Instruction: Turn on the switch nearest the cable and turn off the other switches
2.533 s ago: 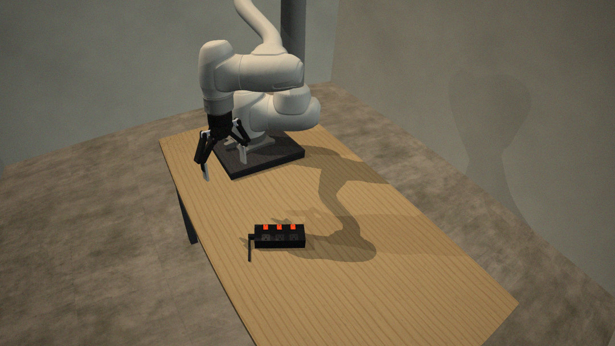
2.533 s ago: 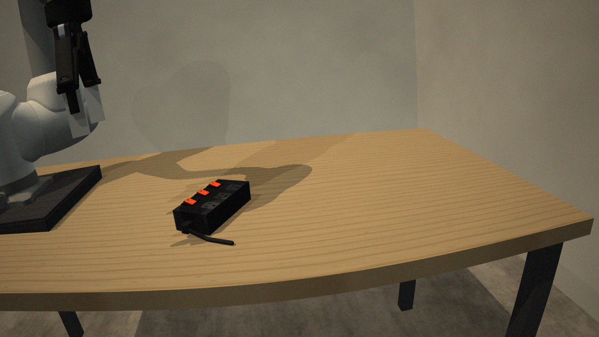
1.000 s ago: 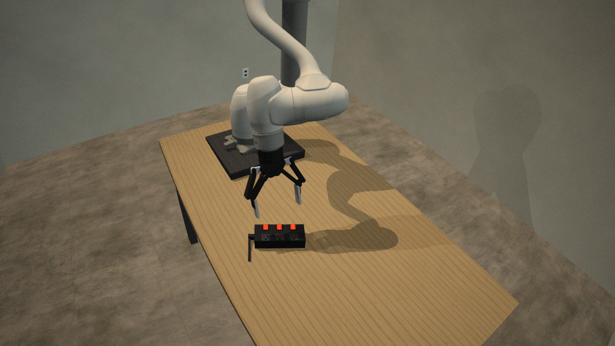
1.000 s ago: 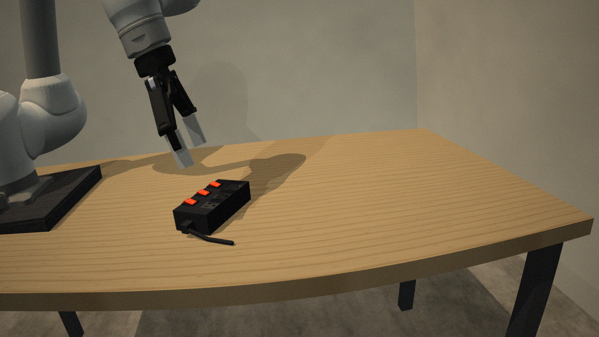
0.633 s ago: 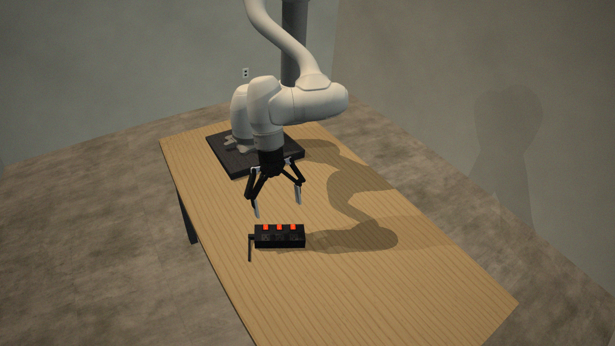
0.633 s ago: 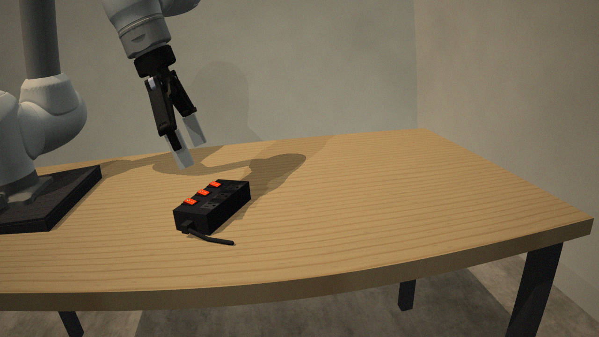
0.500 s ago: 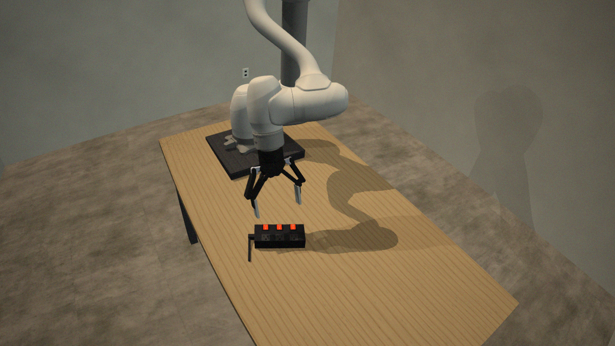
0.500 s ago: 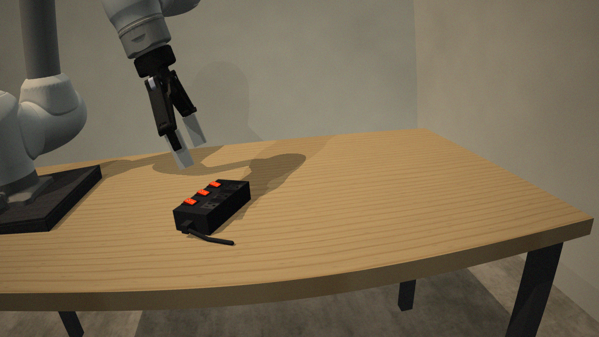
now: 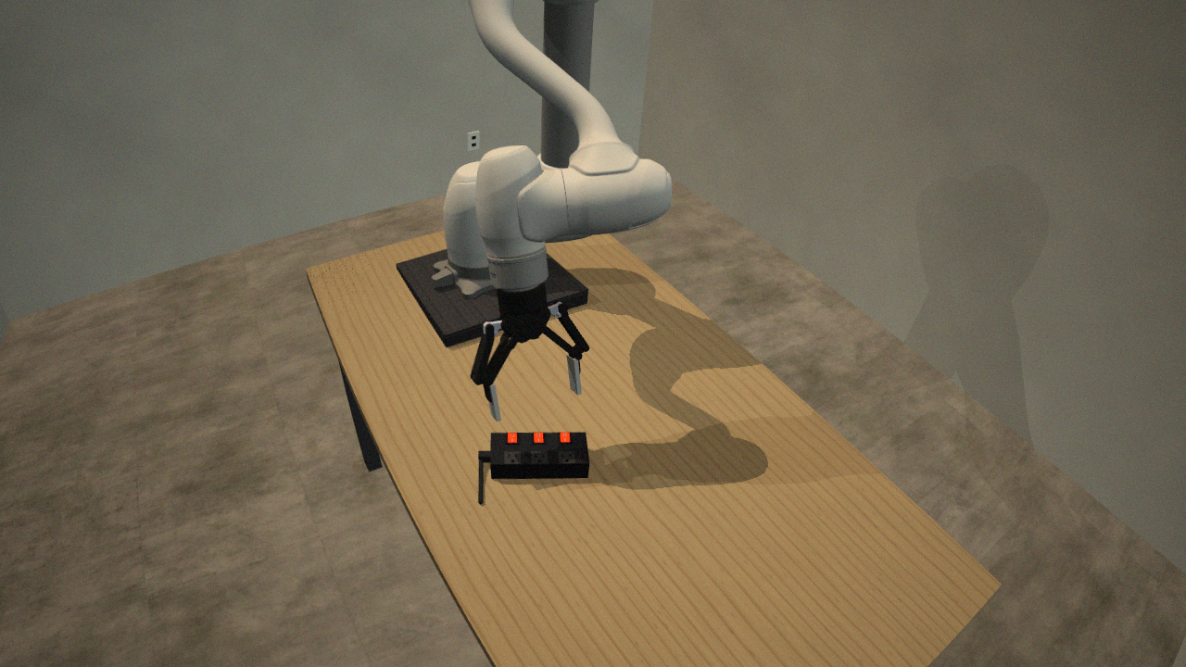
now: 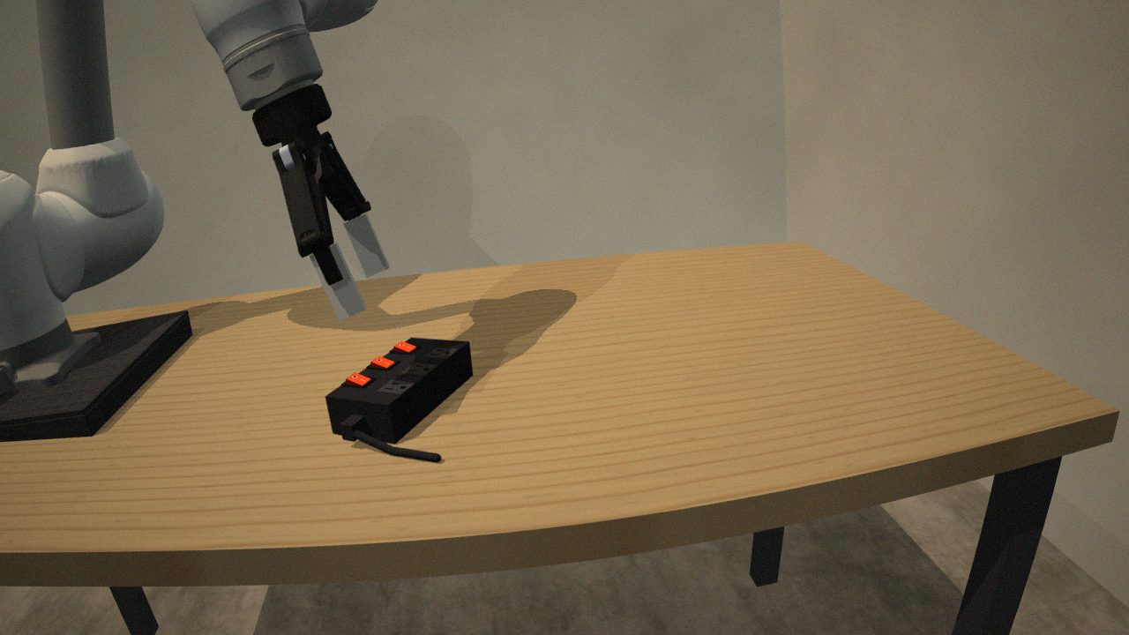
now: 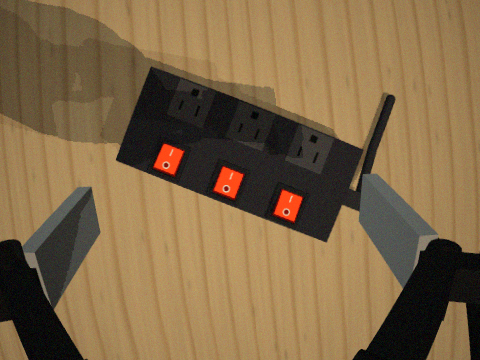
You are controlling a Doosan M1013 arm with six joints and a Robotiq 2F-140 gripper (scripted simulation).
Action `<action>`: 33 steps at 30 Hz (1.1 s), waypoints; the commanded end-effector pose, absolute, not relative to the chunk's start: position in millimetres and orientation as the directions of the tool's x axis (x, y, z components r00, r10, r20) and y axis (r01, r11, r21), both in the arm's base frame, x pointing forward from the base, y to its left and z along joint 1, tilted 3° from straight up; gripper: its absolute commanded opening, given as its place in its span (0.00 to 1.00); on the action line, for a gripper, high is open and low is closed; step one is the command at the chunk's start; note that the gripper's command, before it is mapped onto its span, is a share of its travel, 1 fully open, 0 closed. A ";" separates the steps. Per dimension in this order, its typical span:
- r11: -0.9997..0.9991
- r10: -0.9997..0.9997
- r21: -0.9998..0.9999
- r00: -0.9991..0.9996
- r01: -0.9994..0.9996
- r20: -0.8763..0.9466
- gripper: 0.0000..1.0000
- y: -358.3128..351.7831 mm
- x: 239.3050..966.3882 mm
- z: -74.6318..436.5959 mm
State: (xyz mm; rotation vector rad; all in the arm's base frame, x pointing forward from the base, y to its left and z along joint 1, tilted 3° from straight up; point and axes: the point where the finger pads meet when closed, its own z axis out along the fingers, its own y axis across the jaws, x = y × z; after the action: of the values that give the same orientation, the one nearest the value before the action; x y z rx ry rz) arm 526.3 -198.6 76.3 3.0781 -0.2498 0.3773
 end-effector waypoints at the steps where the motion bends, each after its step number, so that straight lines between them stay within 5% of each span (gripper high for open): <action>1: -0.987 -0.155 0.010 0.958 -0.163 0.242 1.00 -198.6 526.3 76.4; 33: -0.994 -0.112 0.019 0.992 -0.111 -0.054 1.00 -234.7 573.8 124.9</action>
State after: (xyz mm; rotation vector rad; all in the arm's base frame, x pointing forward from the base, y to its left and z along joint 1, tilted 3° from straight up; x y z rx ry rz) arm 573.8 -234.7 124.8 3.1198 -0.1753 -0.0865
